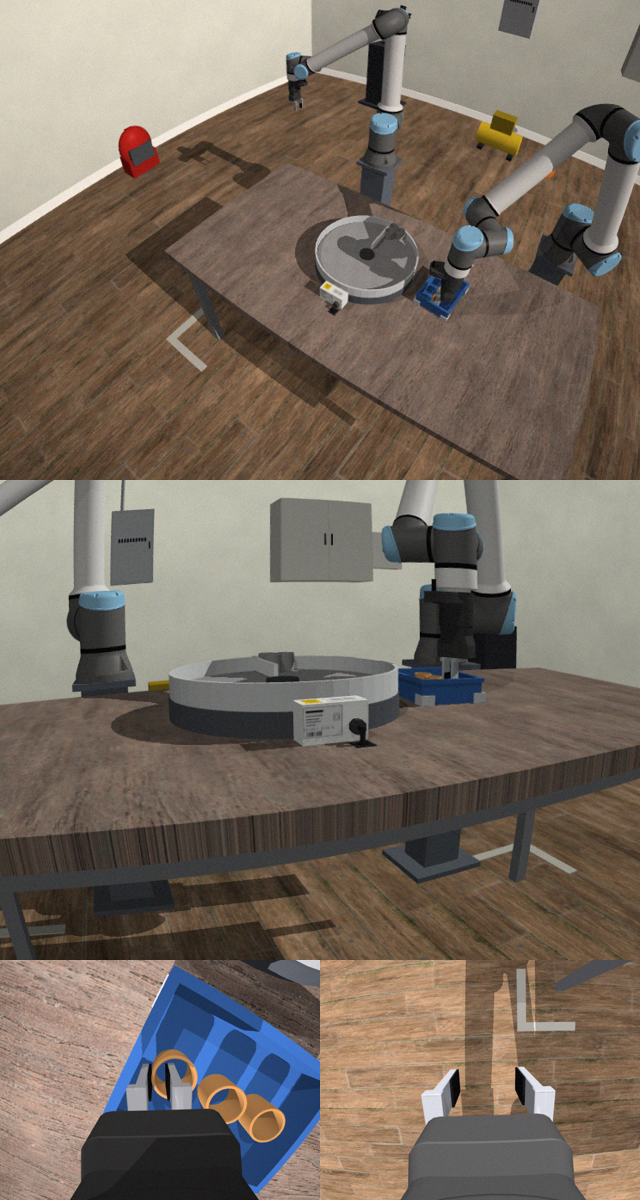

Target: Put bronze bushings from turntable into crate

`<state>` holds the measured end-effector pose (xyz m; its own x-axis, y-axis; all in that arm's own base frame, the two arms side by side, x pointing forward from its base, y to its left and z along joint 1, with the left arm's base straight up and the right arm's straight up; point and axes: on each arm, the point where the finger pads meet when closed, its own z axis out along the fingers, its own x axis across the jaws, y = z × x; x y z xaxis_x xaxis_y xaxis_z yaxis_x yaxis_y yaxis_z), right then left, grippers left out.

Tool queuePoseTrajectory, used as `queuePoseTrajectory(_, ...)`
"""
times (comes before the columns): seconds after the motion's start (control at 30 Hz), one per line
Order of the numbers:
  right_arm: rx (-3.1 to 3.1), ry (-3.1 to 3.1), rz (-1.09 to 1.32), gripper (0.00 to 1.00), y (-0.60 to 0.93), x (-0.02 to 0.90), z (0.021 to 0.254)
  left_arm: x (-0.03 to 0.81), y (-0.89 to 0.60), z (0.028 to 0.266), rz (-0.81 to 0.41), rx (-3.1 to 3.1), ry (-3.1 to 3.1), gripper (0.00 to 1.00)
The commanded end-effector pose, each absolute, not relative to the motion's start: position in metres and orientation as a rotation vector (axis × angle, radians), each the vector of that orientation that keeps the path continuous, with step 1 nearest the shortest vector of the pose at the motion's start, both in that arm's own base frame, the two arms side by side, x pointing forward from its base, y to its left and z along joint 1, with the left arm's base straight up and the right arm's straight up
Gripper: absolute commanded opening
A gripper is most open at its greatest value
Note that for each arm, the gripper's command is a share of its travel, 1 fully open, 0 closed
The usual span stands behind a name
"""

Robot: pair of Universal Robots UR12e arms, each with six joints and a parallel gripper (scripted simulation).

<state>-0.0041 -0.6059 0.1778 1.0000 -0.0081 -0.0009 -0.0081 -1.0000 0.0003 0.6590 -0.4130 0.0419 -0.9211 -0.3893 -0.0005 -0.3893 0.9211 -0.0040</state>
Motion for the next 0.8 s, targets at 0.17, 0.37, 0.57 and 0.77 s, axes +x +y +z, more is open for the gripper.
queuePoseTrajectory(0.17, 3.141, -0.013, 0.000, 1.00, -0.604, -0.005, 0.177, 0.659, -0.412, 0.045, -0.008, -0.624, 3.078, 0.38)
queuePoseTrajectory(0.37, 3.141, -0.013, 0.000, 1.00, -0.604, -0.005, 0.177, 0.661, -0.414, 0.061, -0.013, -0.624, 3.075, 0.38)
queuePoseTrajectory(0.57, 3.141, -0.013, 0.000, 1.00, -0.604, -0.005, 0.177, 0.661, -0.414, 0.077, -0.013, -0.624, 3.075, 0.38)
queuePoseTrajectory(0.77, 3.141, -0.013, 0.000, 1.00, -0.604, -0.005, 0.177, 0.661, -0.413, 0.106, -0.013, -0.624, 3.075, 0.38)
